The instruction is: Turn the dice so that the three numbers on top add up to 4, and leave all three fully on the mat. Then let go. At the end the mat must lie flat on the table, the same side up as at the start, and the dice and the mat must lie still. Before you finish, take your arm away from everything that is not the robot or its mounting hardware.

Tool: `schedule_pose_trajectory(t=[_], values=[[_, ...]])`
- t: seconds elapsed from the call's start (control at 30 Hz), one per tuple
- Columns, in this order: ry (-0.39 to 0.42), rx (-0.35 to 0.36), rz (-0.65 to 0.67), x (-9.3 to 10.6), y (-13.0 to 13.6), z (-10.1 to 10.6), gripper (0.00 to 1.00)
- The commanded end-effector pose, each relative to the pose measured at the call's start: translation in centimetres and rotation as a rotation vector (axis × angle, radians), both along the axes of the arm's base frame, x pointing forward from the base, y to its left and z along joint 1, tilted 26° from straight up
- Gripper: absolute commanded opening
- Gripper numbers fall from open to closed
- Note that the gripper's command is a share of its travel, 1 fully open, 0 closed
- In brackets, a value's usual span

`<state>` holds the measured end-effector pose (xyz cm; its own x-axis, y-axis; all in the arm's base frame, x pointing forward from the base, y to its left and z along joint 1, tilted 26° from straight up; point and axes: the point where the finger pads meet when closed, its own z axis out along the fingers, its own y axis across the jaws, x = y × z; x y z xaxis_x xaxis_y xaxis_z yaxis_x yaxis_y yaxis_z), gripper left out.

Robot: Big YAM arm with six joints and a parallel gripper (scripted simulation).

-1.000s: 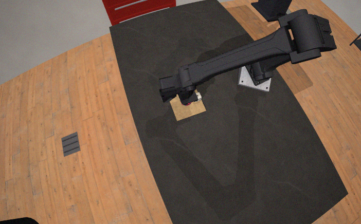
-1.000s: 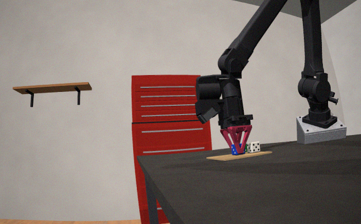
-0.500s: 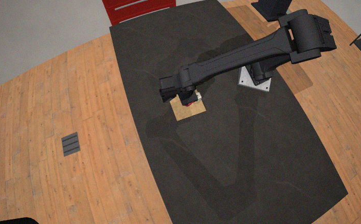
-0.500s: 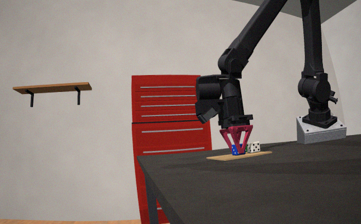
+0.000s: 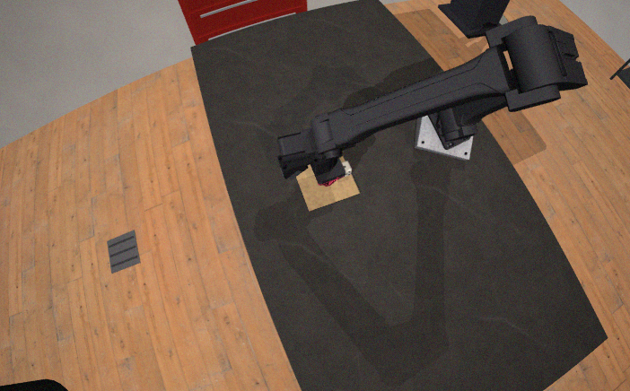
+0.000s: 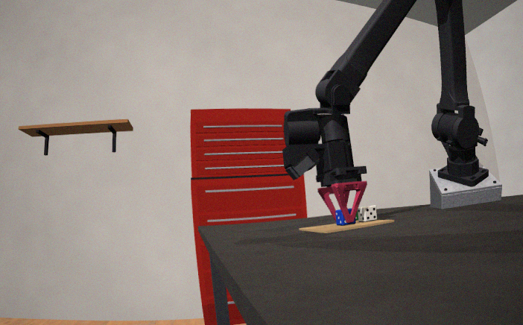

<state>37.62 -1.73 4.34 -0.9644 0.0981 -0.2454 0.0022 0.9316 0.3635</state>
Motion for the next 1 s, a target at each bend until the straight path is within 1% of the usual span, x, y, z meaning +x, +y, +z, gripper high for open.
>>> schedule_pose_trajectory(t=[0.0,0.2,0.53,0.67,0.73,0.77,0.87,0.97], values=[[-0.068,-0.022,-0.009,2.1,-1.3,2.9,0.45],[-0.07,-0.021,-0.009,1.8,-1.8,4.0,0.45],[-0.075,-0.024,-0.008,0.3,-3.6,8.9,0.45],[-0.076,-0.026,-0.008,-0.2,-4.1,10.4,0.45],[-0.076,-0.026,-0.008,-0.2,-4.1,10.4,0.45],[-0.071,-0.025,0.014,-0.2,-3.4,10.5,0.45],[-0.076,-0.028,-0.008,-0.5,-4.4,11.1,0.45],[-0.087,-0.031,0.001,-0.2,-4.1,11.2,0.45]])
